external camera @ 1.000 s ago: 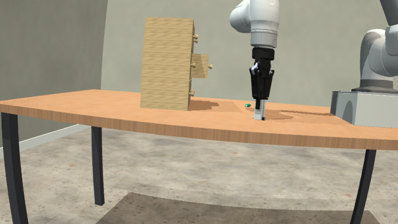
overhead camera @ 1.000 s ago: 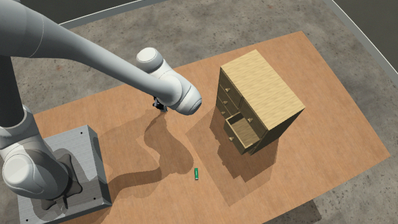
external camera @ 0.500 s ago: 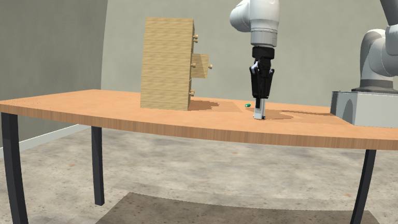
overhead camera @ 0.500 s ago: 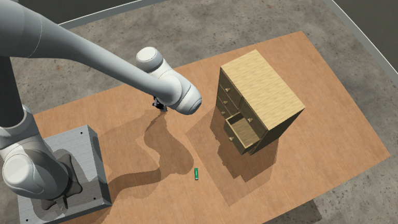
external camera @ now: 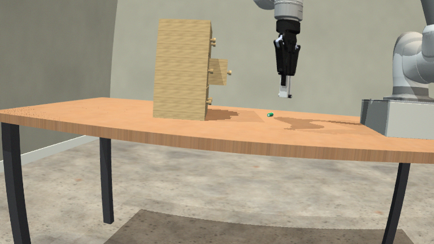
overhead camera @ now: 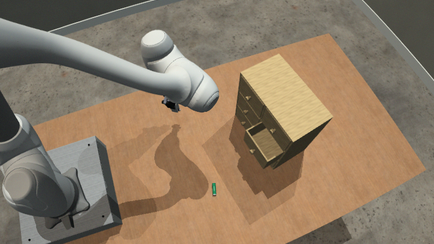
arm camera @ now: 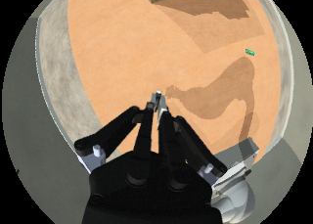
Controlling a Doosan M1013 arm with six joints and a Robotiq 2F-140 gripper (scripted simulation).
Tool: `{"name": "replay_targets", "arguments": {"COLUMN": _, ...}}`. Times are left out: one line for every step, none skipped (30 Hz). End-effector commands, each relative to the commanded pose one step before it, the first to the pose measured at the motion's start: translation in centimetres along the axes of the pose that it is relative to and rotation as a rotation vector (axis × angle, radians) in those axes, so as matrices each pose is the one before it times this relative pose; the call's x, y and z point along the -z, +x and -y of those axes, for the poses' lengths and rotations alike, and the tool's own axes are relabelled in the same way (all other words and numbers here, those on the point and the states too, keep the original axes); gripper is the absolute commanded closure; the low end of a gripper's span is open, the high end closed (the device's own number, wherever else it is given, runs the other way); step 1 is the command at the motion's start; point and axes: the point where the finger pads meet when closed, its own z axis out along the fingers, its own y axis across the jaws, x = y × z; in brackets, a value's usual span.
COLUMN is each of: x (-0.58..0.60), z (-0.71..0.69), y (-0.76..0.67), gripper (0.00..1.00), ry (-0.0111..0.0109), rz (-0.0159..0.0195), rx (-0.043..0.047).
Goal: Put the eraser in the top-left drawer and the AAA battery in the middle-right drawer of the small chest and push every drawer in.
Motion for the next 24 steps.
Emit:
{"name": "replay_targets", "arguments": {"x": 0.054, "z": 0.002, "y": 0.003, "gripper": 0.97, "ry": 0.00024, "rz": -0.00011, "rx": -0.00006}}
{"name": "replay_targets", "arguments": {"x": 0.000, "z": 0.000, "y": 0.000, "gripper": 0.97, "ry": 0.00000, "rz": 0.00000, "rx": 0.00000}}
{"name": "replay_targets", "arguments": {"x": 0.000, "z": -0.010, "y": 0.021, "gripper": 0.97, "ry": 0.00000, "rz": 0.00001, "rx": 0.00057}}
{"name": "replay_targets", "arguments": {"x": 0.000, "z": 0.000, "y": 0.000, "gripper": 0.97, "ry": 0.00000, "rz": 0.00000, "rx": 0.00000}}
{"name": "replay_targets", "arguments": {"x": 0.000, "z": 0.000, "y": 0.000, "gripper": 0.97, "ry": 0.00000, "rz": 0.00000, "rx": 0.00000}}
{"name": "replay_targets", "arguments": {"x": 0.000, "z": -0.067, "y": 0.139, "gripper": 0.97, "ry": 0.00001, "rz": 0.00004, "rx": 0.00368}}
{"name": "replay_targets", "arguments": {"x": -0.001, "z": -0.168, "y": 0.342, "gripper": 0.97, "ry": 0.00003, "rz": 0.00009, "rx": 0.00911}}
{"name": "replay_targets", "arguments": {"x": -0.001, "z": -0.308, "y": 0.600, "gripper": 0.97, "ry": 0.00006, "rz": 0.00015, "rx": 0.01607}}
{"name": "replay_targets", "arguments": {"x": -0.001, "z": -0.486, "y": 0.878, "gripper": 0.97, "ry": 0.00009, "rz": 0.00020, "rx": 0.02387}}
{"name": "replay_targets", "arguments": {"x": -0.002, "z": -0.703, "y": 1.146, "gripper": 0.97, "ry": 0.00012, "rz": 0.00024, "rx": 0.03189}}
{"name": "replay_targets", "arguments": {"x": 0.000, "z": 0.000, "y": 0.000, "gripper": 0.97, "ry": 0.00000, "rz": 0.00000, "rx": 0.00000}}
{"name": "replay_targets", "arguments": {"x": -0.002, "z": -0.958, "y": 1.374, "gripper": 0.97, "ry": 0.00015, "rz": 0.00025, "rx": 0.03958}}
{"name": "replay_targets", "arguments": {"x": 0.000, "z": 0.000, "y": 0.000, "gripper": 0.97, "ry": 0.00000, "rz": 0.00000, "rx": 0.00000}}
{"name": "replay_targets", "arguments": {"x": -0.002, "z": -1.244, "y": 1.537, "gripper": 0.97, "ry": 0.00017, "rz": 0.00023, "rx": 0.04650}}
{"name": "replay_targets", "arguments": {"x": 0.000, "z": 0.000, "y": 0.000, "gripper": 0.97, "ry": 0.00000, "rz": 0.00000, "rx": 0.00000}}
{"name": "replay_targets", "arguments": {"x": -0.001, "z": -1.545, "y": 1.614, "gripper": 0.97, "ry": 0.00017, "rz": 0.00017, "rx": 0.05226}}
{"name": "replay_targets", "arguments": {"x": 0.000, "z": 0.000, "y": 0.000, "gripper": 0.97, "ry": 0.00000, "rz": 0.00000, "rx": 0.00000}}
{"name": "replay_targets", "arguments": {"x": 0.000, "z": 0.000, "y": 0.000, "gripper": 0.97, "ry": 0.00000, "rz": 0.00000, "rx": 0.00000}}
{"name": "replay_targets", "arguments": {"x": 0.000, "z": -1.838, "y": 1.595, "gripper": 0.97, "ry": 0.00015, "rz": 0.00010, "rx": 0.05659}}
{"name": "replay_targets", "arguments": {"x": 0.000, "z": 0.000, "y": 0.000, "gripper": 0.97, "ry": 0.00000, "rz": 0.00000, "rx": 0.00000}}
{"name": "replay_targets", "arguments": {"x": 0.000, "z": 0.000, "y": 0.000, "gripper": 0.97, "ry": 0.00000, "rz": 0.00000, "rx": 0.00000}}
{"name": "replay_targets", "arguments": {"x": 0.000, "z": 0.000, "y": 0.000, "gripper": 0.97, "ry": 0.00000, "rz": 0.00000, "rx": 0.00000}}
{"name": "replay_targets", "arguments": {"x": 0.001, "z": -2.094, "y": 1.480, "gripper": 0.97, "ry": 0.00009, "rz": 0.00002, "rx": 0.05927}}
{"name": "replay_targets", "arguments": {"x": 0.000, "z": 0.000, "y": 0.000, "gripper": 0.97, "ry": 0.00000, "rz": 0.00000, "rx": 0.00000}}
